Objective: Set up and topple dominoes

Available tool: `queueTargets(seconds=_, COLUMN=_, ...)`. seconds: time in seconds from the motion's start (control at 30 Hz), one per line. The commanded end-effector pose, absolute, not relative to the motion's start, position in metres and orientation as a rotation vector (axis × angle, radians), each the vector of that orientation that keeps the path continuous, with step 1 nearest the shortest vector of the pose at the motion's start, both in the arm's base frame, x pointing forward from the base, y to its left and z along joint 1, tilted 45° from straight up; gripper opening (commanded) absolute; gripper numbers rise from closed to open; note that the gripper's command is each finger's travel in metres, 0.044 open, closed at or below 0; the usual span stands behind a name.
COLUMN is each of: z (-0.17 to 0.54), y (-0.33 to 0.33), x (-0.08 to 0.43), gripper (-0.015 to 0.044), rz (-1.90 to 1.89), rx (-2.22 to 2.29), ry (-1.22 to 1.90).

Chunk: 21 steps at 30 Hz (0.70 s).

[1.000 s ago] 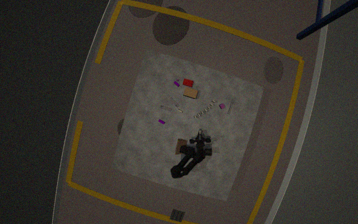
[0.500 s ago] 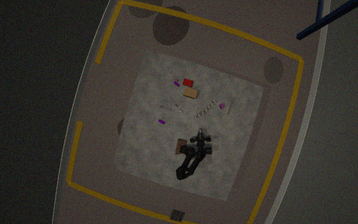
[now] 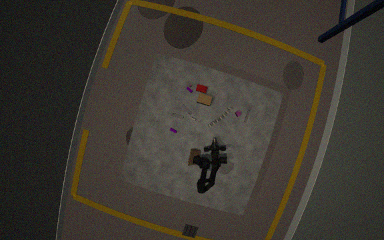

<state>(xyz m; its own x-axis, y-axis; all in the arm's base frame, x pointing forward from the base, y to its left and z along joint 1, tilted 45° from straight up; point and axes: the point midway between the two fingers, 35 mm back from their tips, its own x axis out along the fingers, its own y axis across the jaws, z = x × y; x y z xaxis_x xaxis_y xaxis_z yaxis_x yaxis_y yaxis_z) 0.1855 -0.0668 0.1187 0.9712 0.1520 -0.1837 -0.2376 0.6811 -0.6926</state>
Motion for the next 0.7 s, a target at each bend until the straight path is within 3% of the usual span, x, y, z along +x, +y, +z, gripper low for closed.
queueTargets(seconds=0.0, z=0.115, y=-0.07, x=0.186, gripper=0.0029, rz=0.221, rx=-0.795, ry=0.111)
queueTargets(seconds=0.67, z=0.092, y=-0.084, x=0.185, gripper=0.0029, rz=0.216, rx=-0.79, ry=0.108)
